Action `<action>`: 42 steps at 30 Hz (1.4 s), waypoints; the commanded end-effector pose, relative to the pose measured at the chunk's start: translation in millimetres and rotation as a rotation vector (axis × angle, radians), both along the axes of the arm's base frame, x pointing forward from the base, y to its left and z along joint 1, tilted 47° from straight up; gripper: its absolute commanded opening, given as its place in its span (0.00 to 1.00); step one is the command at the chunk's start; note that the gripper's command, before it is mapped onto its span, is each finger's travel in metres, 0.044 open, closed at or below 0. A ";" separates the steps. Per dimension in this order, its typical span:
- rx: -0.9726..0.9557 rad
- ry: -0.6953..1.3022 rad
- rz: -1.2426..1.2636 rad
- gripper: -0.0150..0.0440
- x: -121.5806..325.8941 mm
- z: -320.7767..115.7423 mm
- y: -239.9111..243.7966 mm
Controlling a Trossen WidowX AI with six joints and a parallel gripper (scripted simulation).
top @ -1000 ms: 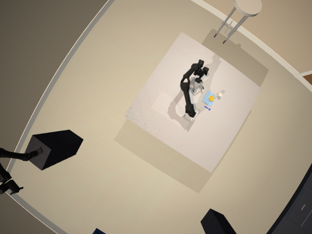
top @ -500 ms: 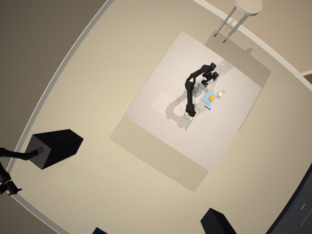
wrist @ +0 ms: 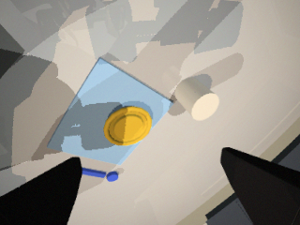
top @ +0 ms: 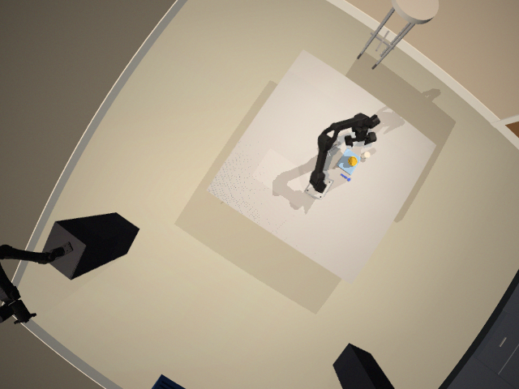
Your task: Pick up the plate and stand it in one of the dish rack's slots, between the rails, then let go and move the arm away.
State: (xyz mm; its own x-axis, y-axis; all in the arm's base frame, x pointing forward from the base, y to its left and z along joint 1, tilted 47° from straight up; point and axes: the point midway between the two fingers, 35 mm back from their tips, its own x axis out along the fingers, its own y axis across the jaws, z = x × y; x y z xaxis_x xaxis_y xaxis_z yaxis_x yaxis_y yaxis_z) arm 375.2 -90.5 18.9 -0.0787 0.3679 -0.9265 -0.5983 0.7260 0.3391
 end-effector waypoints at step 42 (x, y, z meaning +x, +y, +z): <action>0.391 0.300 -0.656 0.93 -57.9 -109.2 1.3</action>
State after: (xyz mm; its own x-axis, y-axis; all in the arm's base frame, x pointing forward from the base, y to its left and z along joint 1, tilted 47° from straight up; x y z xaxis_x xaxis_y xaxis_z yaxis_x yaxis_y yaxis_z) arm 316.7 -89.0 -87.0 0.0183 0.7176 -0.6962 0.0534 0.6946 0.7174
